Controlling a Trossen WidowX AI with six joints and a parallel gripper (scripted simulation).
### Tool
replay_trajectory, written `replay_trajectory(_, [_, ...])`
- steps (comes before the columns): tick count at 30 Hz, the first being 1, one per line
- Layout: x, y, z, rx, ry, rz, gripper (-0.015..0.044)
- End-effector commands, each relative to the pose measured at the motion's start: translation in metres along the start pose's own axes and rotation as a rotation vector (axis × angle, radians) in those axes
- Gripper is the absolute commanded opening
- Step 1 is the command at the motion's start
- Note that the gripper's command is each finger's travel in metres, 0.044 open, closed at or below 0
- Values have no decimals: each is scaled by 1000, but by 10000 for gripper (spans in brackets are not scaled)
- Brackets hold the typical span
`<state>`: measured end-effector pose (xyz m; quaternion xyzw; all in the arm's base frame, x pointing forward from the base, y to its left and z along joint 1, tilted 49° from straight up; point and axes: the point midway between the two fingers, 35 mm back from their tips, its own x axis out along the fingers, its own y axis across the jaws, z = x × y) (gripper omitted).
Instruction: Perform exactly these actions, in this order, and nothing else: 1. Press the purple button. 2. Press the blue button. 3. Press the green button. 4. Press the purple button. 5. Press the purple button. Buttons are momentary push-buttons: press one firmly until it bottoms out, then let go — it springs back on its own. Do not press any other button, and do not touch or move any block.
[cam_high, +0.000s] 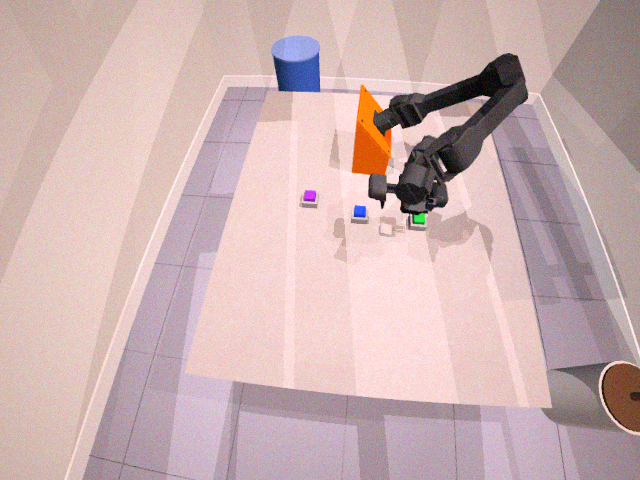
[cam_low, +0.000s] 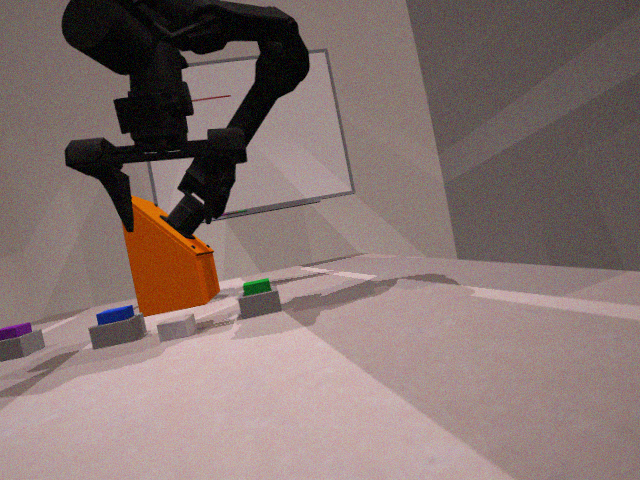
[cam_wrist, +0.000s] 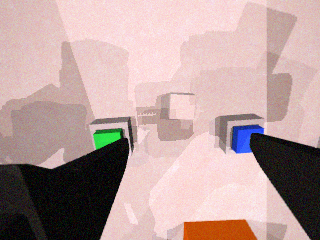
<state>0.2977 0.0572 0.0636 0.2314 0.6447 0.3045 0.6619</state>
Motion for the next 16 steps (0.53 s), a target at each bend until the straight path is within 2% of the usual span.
replay_trajectory(1, [-8, 68, -18, 5, 1, 30, 400])
replay_trajectory(7, [-18, 141, -59, -2, 16, 81, 400])
replay_trajectory(16, [-19, 145, -62, -2, 17, 84, 400])
